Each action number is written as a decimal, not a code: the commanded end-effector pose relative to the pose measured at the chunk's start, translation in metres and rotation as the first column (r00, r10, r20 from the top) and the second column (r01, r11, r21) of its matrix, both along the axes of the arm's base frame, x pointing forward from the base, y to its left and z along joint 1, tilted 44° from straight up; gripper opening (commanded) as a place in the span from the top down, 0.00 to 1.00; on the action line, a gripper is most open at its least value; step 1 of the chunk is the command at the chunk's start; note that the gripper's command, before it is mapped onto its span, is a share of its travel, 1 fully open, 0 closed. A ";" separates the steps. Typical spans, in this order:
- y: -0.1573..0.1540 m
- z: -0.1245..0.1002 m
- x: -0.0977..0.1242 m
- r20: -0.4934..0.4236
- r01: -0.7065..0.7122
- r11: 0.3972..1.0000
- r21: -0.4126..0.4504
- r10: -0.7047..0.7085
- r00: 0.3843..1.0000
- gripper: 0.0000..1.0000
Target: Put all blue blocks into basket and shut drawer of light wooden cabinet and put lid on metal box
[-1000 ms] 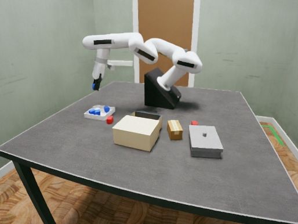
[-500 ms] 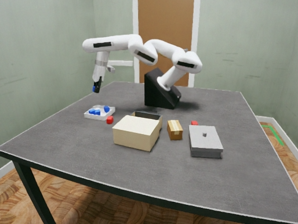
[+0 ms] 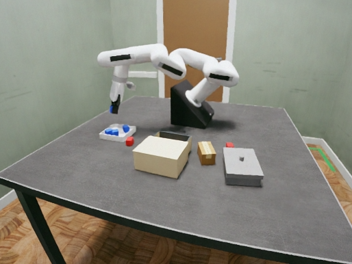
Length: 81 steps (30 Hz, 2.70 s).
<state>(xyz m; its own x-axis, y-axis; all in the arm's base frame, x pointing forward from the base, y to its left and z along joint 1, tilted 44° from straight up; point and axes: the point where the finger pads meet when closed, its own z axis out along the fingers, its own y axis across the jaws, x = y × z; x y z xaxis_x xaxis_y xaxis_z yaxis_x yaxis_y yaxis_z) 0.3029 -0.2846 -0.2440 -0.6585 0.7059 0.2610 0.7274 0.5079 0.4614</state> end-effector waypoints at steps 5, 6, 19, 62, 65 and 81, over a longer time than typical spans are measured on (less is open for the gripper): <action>0.012 -0.015 0.003 -0.064 -0.091 0.966 0.243 0.110 0.992 1.00; 0.012 -0.015 0.003 -0.064 -0.091 0.966 0.243 0.110 0.992 1.00; 0.034 -0.038 0.005 -0.064 -0.091 0.966 0.243 0.110 0.992 1.00; 0.069 -0.074 0.009 -0.064 -0.091 0.966 0.243 0.110 0.992 1.00; 0.069 -0.075 0.009 -0.064 -0.091 0.966 0.243 0.110 0.992 1.00; 0.070 -0.075 0.009 -0.064 -0.091 0.966 0.243 0.110 0.992 1.00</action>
<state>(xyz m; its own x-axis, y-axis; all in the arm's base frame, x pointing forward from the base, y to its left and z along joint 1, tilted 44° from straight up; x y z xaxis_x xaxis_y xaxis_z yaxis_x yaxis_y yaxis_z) 0.3119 -0.2146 -0.3182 -0.6604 0.7025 0.2651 0.7260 0.5072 0.4644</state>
